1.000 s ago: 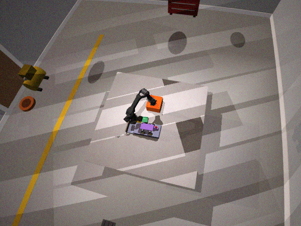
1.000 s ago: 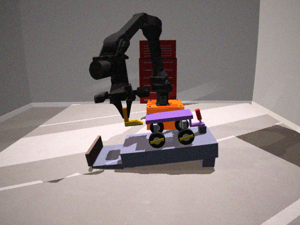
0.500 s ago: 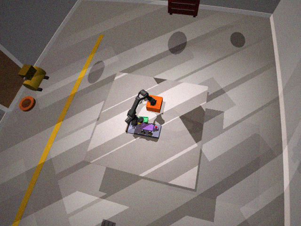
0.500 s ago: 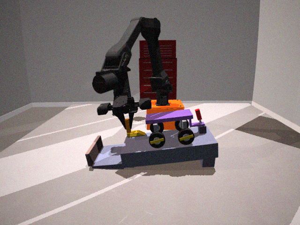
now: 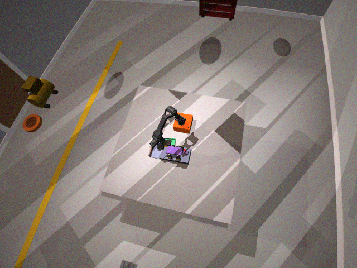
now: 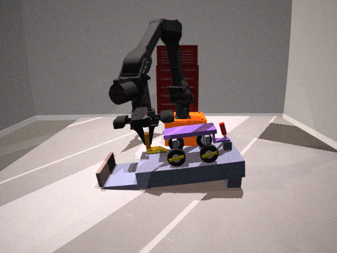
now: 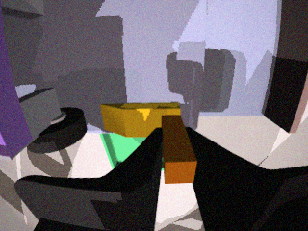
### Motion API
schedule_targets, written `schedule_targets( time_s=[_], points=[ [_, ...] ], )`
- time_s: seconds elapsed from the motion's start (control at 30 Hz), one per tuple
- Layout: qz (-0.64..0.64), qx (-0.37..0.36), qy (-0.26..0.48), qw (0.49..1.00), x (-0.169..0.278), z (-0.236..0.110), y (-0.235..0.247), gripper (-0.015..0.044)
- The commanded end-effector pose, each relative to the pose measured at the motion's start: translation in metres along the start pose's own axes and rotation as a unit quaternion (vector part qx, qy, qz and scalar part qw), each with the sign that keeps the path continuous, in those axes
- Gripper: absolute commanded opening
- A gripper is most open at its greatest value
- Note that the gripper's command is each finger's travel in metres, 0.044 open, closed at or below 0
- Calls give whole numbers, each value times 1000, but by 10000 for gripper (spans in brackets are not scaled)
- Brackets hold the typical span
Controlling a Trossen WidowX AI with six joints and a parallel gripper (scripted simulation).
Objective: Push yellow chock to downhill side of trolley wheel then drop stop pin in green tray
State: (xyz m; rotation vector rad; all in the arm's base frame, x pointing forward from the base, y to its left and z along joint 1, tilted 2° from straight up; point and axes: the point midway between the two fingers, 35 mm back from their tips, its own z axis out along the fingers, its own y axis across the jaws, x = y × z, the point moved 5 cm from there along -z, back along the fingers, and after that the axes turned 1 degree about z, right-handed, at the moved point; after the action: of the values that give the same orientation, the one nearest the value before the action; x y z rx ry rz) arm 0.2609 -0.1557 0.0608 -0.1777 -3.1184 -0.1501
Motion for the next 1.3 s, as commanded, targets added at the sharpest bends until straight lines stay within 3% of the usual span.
schedule_targets(
  time_s=[0.0,0.87,1.1,1.27],
  points=[
    [2,-1,-2,1000,0,0,5,0],
    [0,1,0,1000,1,0,22,0],
    [0,1,0,1000,1,0,22,184],
    [1,0,-1,1000,1,-8,21,190]
  ],
)
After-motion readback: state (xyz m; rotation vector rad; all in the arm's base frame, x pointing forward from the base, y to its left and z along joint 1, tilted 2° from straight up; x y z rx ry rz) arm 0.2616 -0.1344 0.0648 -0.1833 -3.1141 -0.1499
